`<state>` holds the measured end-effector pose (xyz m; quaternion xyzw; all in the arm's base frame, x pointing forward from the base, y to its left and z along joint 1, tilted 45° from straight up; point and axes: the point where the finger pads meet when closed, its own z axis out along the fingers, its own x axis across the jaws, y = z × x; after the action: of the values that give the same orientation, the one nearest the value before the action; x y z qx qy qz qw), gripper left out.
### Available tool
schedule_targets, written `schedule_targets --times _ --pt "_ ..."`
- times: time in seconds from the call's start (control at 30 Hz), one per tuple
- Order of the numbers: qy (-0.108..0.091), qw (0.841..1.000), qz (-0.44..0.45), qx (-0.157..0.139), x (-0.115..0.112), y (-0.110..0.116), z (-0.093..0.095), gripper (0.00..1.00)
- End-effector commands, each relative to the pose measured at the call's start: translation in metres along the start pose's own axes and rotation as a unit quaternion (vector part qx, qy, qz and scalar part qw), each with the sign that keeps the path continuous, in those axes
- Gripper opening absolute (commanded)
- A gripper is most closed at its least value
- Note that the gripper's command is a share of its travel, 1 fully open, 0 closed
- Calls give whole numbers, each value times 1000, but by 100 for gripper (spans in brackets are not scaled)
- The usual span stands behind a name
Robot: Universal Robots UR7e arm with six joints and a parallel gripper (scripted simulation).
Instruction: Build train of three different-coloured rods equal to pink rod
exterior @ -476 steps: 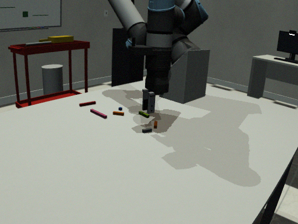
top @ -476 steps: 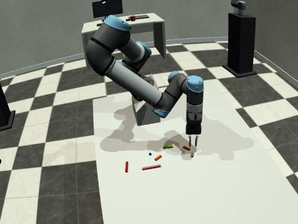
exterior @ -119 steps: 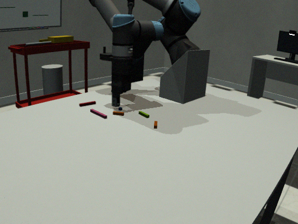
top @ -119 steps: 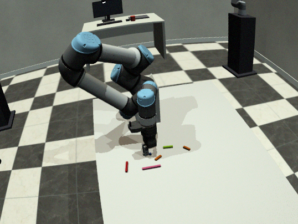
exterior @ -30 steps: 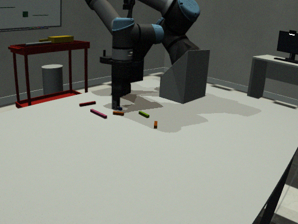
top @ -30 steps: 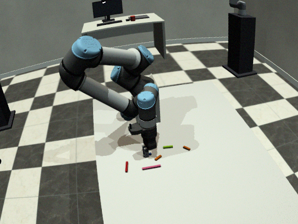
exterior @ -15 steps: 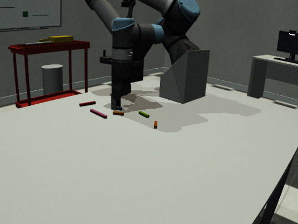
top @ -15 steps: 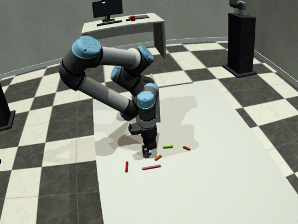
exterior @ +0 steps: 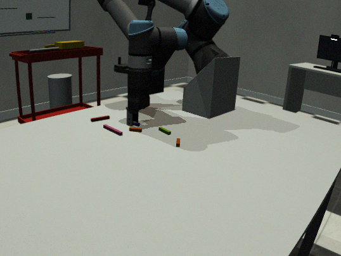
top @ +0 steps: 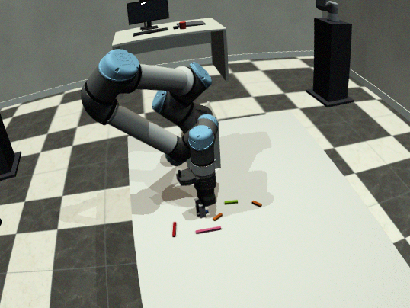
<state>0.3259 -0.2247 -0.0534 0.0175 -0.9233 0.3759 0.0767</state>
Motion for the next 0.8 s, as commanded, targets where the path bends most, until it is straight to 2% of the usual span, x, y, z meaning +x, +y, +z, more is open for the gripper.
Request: schedule_targets --times 0.0,0.3,0.77 --pt "-1 1000 0 0 0 0 -2 54" --pt "-1 1000 0 0 0 0 -15 54" --pt "-1 1000 0 0 0 0 -65 54"
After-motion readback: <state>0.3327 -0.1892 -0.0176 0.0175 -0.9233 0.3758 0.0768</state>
